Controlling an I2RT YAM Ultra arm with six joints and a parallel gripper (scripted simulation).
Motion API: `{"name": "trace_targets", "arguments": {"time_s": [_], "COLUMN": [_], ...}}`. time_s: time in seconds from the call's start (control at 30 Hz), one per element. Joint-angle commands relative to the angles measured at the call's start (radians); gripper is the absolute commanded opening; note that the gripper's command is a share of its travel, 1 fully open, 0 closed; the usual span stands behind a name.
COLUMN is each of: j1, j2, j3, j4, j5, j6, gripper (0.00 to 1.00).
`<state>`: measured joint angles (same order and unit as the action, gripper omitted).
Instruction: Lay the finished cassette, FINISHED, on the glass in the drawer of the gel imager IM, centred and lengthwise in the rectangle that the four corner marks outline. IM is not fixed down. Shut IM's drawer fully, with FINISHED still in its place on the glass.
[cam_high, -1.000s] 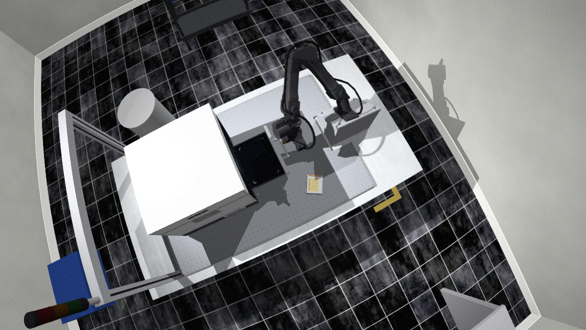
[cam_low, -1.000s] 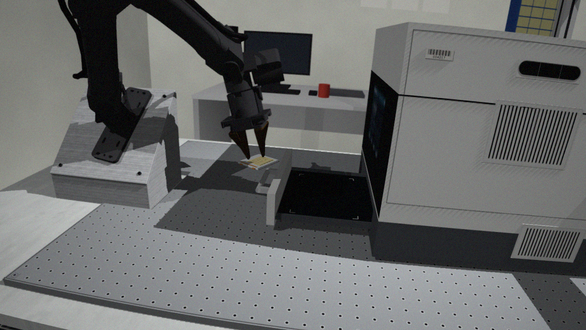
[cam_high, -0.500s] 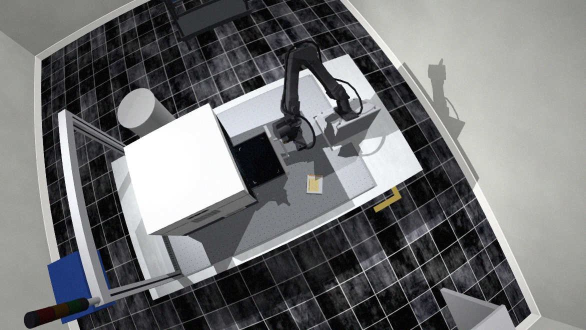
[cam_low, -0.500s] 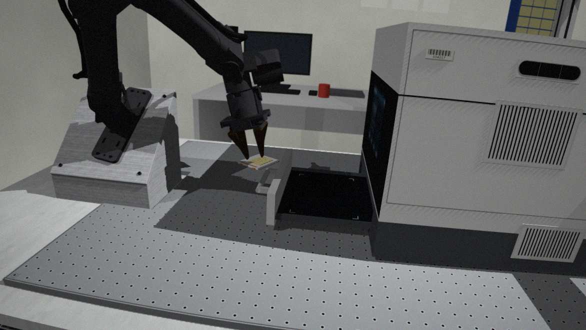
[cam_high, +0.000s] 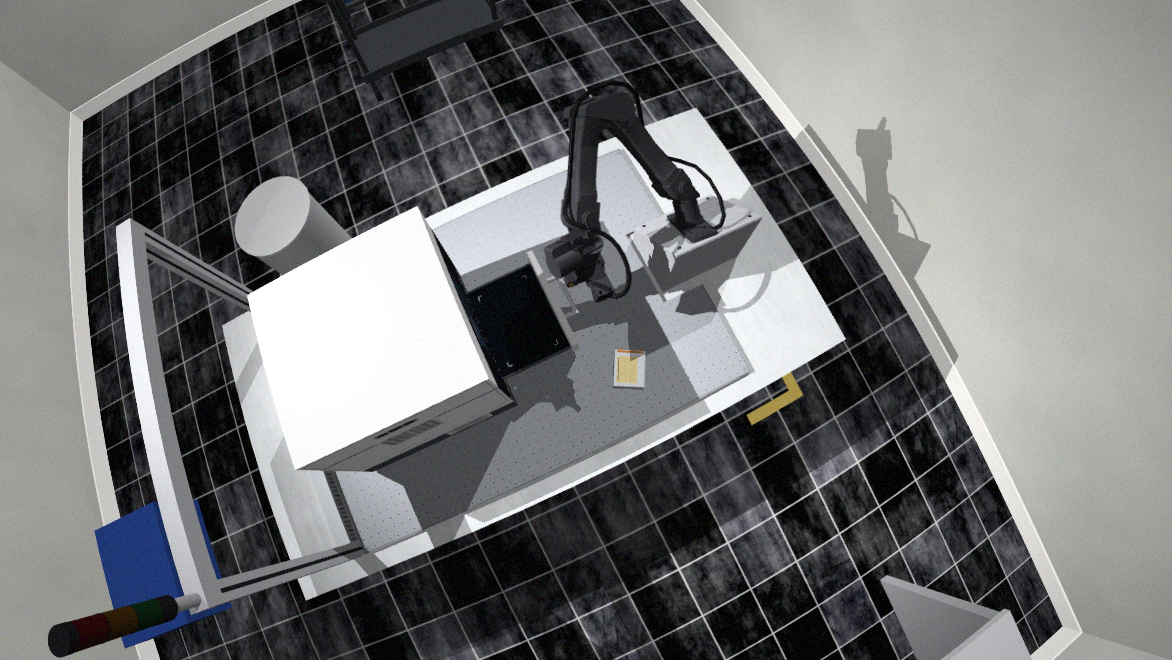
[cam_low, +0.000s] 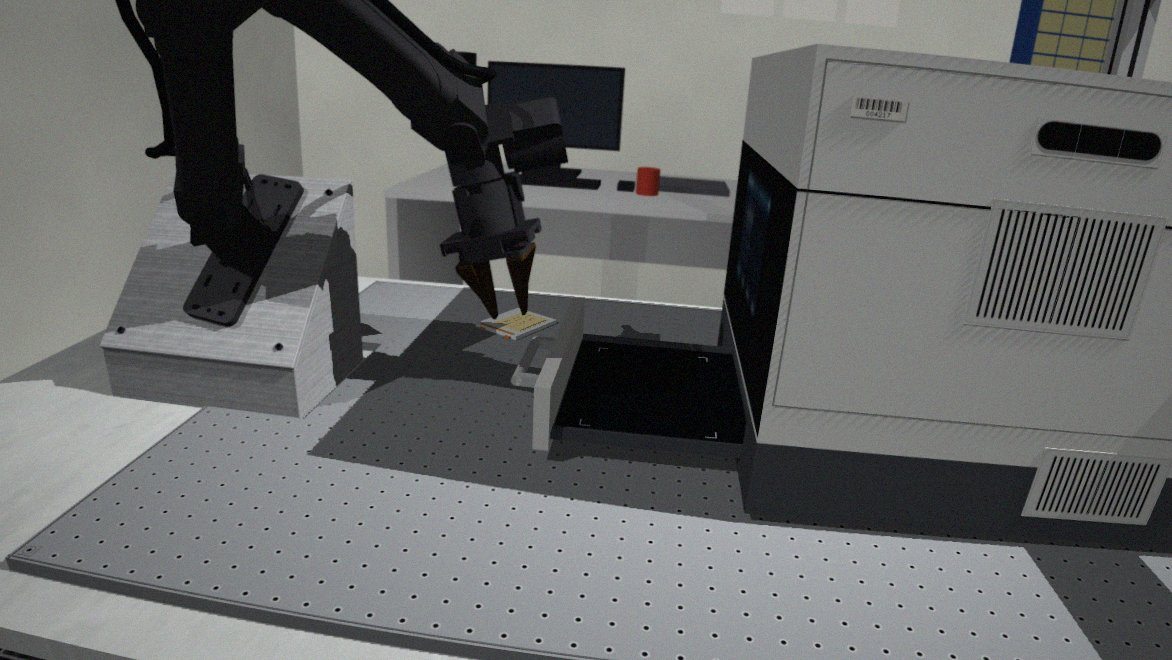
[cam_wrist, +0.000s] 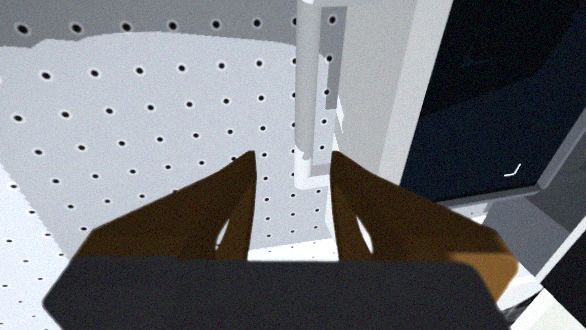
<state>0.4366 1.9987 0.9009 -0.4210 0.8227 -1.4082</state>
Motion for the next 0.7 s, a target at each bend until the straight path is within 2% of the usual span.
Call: {"name": "trace_targets", "arguments": {"time_s": [0.0, 0.27, 0.3, 0.57, 0.6, 0.67], "j1": [0.027, 0.027, 0.032, 0.081, 0.089, 0.099], "j2": [-0.031, -0.031, -0.034, -0.072, -0.072, -0.045], "j3": [0.028, 0.028, -0.027, -0.143, -0.155, -0.121], "j4": [-0.012, -0.012, -0.014, -0.033, -0.037, -0.051], "j5": [-0.003, -0.003, 0.010, 0.020, 0.020, 0.017], "j6": [0.011, 0.011, 0.055, 0.404, 0.451, 0.536], "gripper": [0.35, 0.35, 0.35, 0.35, 0.35, 0.35]}}
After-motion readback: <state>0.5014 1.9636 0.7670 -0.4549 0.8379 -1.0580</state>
